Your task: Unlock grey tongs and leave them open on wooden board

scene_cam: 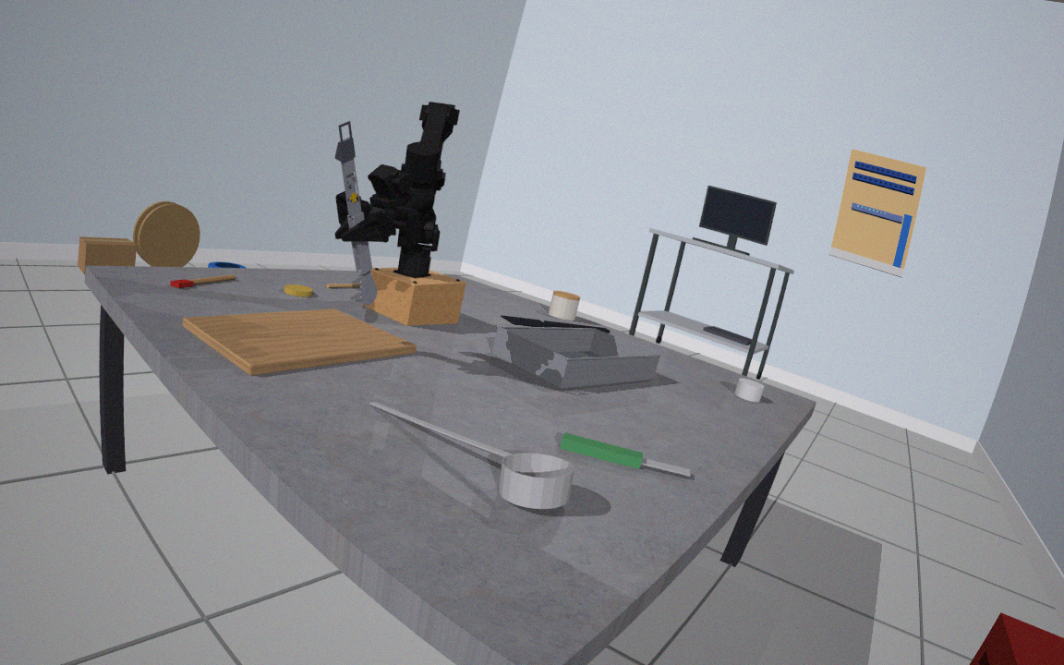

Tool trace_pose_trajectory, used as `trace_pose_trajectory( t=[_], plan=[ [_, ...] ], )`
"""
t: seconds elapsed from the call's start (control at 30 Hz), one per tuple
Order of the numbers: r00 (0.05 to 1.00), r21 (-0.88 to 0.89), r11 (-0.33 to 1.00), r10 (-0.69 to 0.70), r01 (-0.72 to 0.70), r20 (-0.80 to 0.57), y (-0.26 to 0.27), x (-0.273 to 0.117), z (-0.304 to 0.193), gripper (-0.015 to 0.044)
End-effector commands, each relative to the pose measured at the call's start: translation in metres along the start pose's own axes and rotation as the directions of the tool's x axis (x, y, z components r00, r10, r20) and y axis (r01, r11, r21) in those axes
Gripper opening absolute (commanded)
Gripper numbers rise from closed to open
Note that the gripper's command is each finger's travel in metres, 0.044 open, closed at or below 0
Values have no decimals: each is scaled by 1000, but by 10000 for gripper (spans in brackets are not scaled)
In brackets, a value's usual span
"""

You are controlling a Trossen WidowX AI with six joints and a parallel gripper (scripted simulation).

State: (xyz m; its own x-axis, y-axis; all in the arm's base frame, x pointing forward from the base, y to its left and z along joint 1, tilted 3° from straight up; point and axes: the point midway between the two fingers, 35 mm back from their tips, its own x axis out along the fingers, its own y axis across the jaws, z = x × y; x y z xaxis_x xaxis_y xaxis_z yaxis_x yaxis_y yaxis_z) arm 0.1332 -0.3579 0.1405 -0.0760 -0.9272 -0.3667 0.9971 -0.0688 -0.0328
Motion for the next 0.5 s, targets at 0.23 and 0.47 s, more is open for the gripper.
trace_pose_trajectory(
  t=[0.23, 0.47],
  plan=[
    [995, 38, 999, -14, 10, 102, -7, -17, 6, -150],
    [995, 38, 999, -14, 10, 102, -7, -17, 6, -150]
  ],
)
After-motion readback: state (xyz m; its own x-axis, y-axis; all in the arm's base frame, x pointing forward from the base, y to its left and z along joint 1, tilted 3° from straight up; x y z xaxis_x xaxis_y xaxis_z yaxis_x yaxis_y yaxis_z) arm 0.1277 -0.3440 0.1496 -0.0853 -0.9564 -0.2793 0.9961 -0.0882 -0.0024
